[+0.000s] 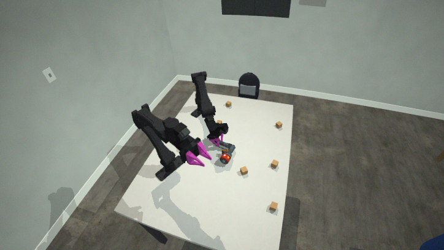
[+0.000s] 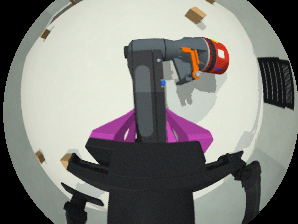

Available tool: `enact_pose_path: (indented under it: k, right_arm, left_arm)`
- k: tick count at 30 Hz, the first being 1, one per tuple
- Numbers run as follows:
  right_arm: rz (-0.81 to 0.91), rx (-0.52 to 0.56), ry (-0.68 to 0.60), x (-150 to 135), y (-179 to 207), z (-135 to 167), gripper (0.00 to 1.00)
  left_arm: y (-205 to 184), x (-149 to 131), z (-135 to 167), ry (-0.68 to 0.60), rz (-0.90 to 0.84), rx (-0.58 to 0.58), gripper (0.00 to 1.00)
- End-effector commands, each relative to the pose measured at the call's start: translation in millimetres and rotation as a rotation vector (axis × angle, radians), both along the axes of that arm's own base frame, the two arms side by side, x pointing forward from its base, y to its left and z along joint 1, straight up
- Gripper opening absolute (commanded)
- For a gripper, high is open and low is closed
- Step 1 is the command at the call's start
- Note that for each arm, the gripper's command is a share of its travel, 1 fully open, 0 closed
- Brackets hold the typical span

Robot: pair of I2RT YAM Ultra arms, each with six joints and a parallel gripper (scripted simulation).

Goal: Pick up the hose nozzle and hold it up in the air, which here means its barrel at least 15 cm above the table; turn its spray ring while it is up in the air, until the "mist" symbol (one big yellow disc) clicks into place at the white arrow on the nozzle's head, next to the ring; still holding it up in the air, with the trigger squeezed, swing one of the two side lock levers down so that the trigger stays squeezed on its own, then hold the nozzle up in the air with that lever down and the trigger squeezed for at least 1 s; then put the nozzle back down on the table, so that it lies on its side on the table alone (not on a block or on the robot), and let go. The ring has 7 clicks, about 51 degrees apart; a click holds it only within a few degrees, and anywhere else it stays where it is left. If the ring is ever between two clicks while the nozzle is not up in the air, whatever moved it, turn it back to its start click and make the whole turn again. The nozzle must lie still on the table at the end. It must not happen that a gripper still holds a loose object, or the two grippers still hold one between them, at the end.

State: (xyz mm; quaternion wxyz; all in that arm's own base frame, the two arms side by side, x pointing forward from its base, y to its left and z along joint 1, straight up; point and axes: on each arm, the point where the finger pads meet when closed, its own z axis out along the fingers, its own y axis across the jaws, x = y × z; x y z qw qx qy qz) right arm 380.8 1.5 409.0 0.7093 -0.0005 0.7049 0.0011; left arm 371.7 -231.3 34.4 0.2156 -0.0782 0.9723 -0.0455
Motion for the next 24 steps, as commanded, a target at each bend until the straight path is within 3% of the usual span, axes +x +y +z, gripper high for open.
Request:
enact_pose_path:
  k: [1, 24]
  right_arm:
    - [-0.009, 0.001, -0.065, -1.3, -2.9, 25.8, 0.38]
    - [-0.009, 0.001, -0.065, -1.3, -2.9, 25.8, 0.38]
  left_arm:
    - [-14.6, 26.6, 43.0, -0.128, 0.009, -0.069, 0.35]
    - [-11.8, 29.4, 42.8, -0.129, 0.012, -0.067, 0.35]
